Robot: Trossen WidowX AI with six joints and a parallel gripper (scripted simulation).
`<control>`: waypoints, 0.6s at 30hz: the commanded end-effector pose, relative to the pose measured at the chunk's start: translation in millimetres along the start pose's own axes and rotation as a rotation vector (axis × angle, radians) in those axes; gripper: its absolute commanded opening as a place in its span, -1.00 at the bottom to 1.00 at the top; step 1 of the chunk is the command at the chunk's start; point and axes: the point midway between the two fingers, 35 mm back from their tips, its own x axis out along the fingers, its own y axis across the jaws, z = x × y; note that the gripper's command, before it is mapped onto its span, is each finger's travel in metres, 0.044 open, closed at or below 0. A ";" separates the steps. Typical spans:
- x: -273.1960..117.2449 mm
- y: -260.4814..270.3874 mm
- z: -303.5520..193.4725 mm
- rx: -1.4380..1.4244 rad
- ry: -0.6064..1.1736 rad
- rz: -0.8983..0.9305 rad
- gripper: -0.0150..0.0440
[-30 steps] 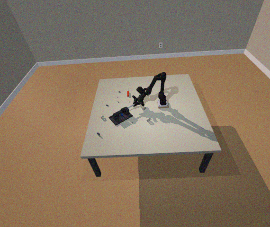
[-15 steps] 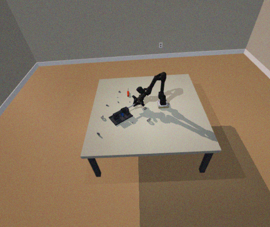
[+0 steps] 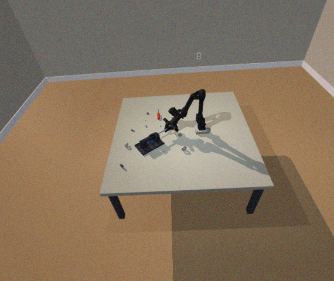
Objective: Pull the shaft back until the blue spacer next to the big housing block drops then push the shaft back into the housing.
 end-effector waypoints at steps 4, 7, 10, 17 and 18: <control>2.8 -0.7 -1.6 0.000 0.001 -0.003 -0.49; 3.7 -0.7 -2.1 0.000 0.001 -0.003 -0.49; 4.7 -0.7 -2.7 0.000 0.001 -0.003 -0.49; 7.0 -0.8 -3.9 0.000 0.001 -0.003 -0.49; 7.3 -0.8 -4.1 0.000 0.002 -0.003 -0.49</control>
